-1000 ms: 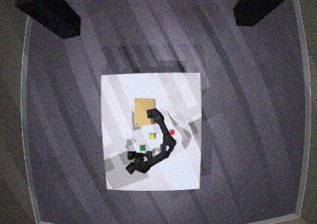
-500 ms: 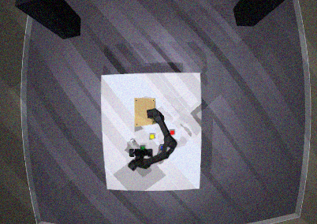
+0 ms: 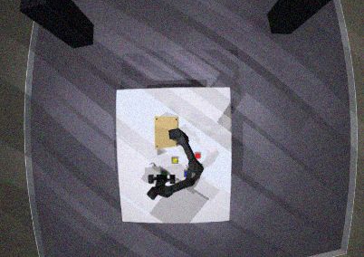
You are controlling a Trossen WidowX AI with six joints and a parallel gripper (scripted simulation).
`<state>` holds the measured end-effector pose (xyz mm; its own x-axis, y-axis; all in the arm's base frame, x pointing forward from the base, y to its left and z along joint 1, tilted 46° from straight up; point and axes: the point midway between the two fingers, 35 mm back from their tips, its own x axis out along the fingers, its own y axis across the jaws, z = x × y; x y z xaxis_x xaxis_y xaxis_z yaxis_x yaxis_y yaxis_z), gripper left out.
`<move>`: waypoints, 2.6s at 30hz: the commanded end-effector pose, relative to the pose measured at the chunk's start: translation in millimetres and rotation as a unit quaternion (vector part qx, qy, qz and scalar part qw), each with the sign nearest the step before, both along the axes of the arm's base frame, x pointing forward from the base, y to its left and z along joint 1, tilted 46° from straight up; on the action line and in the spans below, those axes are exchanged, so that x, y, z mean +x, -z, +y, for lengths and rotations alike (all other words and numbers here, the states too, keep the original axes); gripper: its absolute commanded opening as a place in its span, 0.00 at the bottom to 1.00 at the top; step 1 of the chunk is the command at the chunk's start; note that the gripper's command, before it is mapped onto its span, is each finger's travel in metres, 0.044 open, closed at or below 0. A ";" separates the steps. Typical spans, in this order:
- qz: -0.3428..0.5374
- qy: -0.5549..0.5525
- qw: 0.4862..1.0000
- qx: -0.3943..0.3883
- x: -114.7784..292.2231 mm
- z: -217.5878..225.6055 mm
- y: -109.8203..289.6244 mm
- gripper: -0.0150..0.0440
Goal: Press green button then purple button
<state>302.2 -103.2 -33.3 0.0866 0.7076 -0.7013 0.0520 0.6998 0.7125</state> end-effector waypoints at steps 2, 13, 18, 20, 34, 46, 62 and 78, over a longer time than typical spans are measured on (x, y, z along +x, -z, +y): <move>-0.001 0.002 1.000 0.002 1.5 4.1 3.5 0.29; -0.001 0.002 1.000 0.002 3.3 17.1 16.1 0.29; -0.001 0.002 1.000 0.002 3.7 23.1 21.7 0.29; -0.001 0.002 1.000 0.002 3.8 24.7 23.1 0.29; -0.001 0.002 1.000 0.002 3.8 24.9 23.3 0.29; -0.001 0.002 1.000 0.002 0.7 0.0 -0.7 0.29; 0.002 0.004 1.000 -0.004 2.6 -27.1 -65.7 0.29; 0.001 0.003 1.000 0.005 -27.9 143.5 -232.7 0.29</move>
<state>297.6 1.9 165.6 0.0907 0.6966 -0.7117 0.0575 0.7098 0.7020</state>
